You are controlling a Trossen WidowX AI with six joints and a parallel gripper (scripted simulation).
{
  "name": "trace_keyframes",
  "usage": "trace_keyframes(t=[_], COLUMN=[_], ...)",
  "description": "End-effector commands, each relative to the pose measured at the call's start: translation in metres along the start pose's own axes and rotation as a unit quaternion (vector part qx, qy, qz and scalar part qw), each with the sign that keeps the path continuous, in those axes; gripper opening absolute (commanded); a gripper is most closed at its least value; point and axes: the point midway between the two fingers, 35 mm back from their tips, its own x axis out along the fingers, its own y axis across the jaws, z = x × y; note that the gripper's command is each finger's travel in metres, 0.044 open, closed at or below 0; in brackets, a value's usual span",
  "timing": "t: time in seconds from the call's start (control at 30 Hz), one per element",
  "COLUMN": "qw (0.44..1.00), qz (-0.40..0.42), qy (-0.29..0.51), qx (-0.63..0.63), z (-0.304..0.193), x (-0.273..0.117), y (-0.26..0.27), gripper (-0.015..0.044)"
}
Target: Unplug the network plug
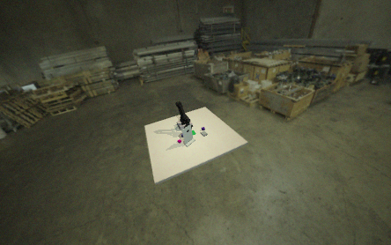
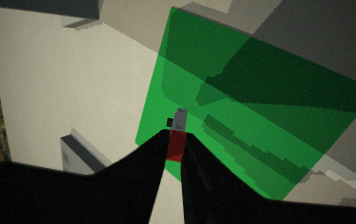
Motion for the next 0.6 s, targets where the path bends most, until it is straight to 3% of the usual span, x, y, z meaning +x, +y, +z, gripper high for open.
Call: trace_keyframes(t=[0.0, 0.57], qw=[1.0, 1.0], qz=[0.0, -0.001], qy=[-0.002, -0.002], qx=[0.002, 0.002], z=[0.0006, -0.0007], x=[0.0029, 0.0096], y=[-0.0034, -0.0096], gripper=[0.0, 0.0])
